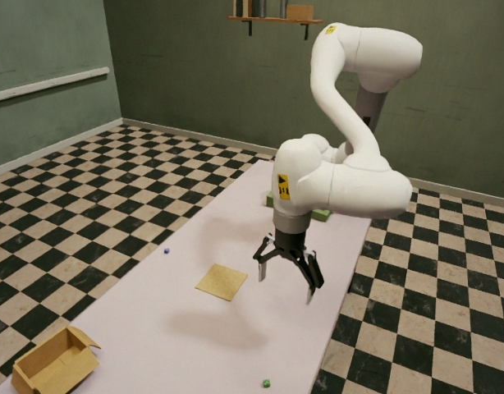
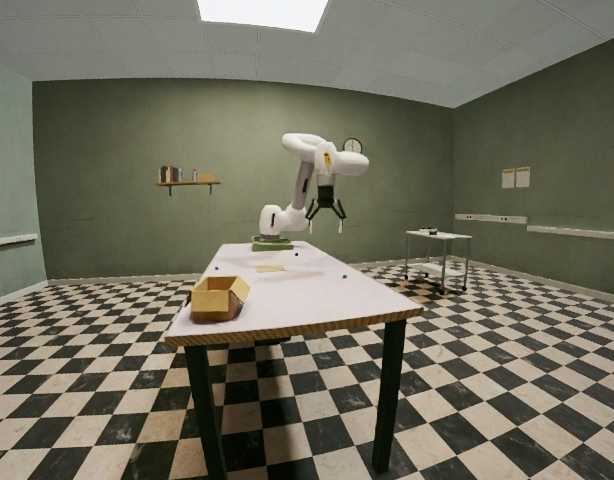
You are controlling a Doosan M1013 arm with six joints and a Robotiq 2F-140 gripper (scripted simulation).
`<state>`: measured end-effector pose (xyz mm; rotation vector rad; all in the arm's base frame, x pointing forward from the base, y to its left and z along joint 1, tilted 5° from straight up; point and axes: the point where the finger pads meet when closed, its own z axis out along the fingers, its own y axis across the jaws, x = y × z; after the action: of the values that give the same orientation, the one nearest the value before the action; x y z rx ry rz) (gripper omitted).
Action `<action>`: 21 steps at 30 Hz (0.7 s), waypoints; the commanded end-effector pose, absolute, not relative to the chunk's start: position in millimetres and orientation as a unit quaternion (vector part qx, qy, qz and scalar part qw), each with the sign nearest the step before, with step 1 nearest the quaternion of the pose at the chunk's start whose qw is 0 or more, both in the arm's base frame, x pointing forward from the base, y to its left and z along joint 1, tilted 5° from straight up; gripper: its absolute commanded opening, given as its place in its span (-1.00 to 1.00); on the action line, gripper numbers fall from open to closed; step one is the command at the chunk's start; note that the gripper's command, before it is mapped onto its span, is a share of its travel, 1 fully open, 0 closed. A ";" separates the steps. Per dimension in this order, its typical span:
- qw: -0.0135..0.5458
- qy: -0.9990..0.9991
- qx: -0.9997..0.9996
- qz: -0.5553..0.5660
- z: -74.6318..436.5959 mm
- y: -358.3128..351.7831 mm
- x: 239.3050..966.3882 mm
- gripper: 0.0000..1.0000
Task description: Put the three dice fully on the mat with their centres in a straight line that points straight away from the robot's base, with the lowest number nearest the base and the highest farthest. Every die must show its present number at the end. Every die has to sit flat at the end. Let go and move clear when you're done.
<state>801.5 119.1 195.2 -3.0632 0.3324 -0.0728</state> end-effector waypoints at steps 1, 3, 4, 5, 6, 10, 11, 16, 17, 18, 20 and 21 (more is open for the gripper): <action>0.031 0.119 -0.992 -0.029 199.6 118.0 764.9 1.00; 0.031 0.130 -0.991 -0.029 198.0 116.5 727.9 1.00; 0.031 0.130 -0.991 -0.029 198.0 116.5 727.9 1.00; 0.032 0.141 -0.989 -0.029 195.0 114.9 693.9 1.00; 0.032 0.141 -0.989 -0.029 194.8 114.7 689.6 1.00; 0.032 0.153 -0.987 -0.028 190.0 112.7 650.9 1.00; 0.032 0.163 -0.986 -0.028 184.1 110.7 617.2 1.00; 0.033 0.174 -0.984 -0.028 176.2 108.1 575.6 1.00; 0.033 0.183 -0.982 -0.027 168.0 105.7 540.8 1.00; 0.033 0.183 -0.982 -0.027 168.0 105.7 540.8 1.00; 0.033 0.192 -0.980 -0.027 159.5 103.3 508.9 1.00; 0.033 0.192 -0.980 -0.027 159.5 103.3 508.9 1.00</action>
<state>547.5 106.1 164.9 -3.0255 0.5593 -0.0712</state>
